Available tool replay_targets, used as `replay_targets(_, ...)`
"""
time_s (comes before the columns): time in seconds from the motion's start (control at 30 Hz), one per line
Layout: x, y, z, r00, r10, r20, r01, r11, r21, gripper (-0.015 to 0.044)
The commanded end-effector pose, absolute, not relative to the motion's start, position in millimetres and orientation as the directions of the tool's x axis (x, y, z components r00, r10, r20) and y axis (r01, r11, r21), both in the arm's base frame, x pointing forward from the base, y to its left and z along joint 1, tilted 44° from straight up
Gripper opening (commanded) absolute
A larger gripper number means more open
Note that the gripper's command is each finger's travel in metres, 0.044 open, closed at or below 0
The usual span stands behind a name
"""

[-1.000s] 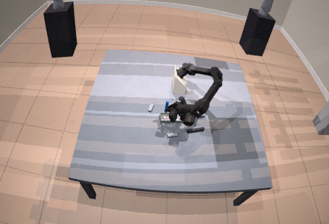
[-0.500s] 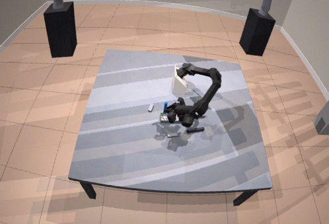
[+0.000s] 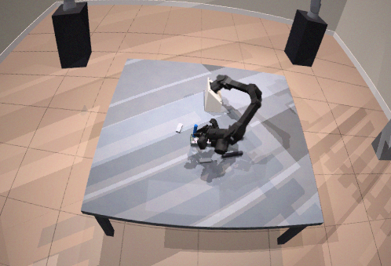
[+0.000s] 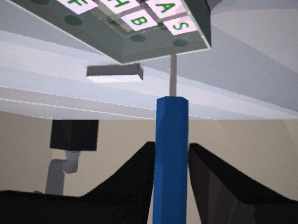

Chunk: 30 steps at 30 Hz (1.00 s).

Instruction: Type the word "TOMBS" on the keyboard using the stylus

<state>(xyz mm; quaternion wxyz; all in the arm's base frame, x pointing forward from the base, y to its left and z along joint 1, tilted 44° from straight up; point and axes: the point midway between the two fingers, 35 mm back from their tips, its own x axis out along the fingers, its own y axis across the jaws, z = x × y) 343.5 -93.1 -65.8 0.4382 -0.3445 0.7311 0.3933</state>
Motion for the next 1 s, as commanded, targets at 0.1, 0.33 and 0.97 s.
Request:
replay_targets(0.1,345.6,-93.3,-66.3,-0.372,-0.157,-0.915,-0.847,0.46,0.265,0.0)
replay_targets(0.33,345.6,-93.3,-66.3,-0.372,-0.157,-0.915,-0.847,0.46,0.265,0.0)
replay_targets(0.97,348.6,-92.5,-65.6,-0.371,-0.157,-0.915,-0.847,0.46,0.265,0.0081)
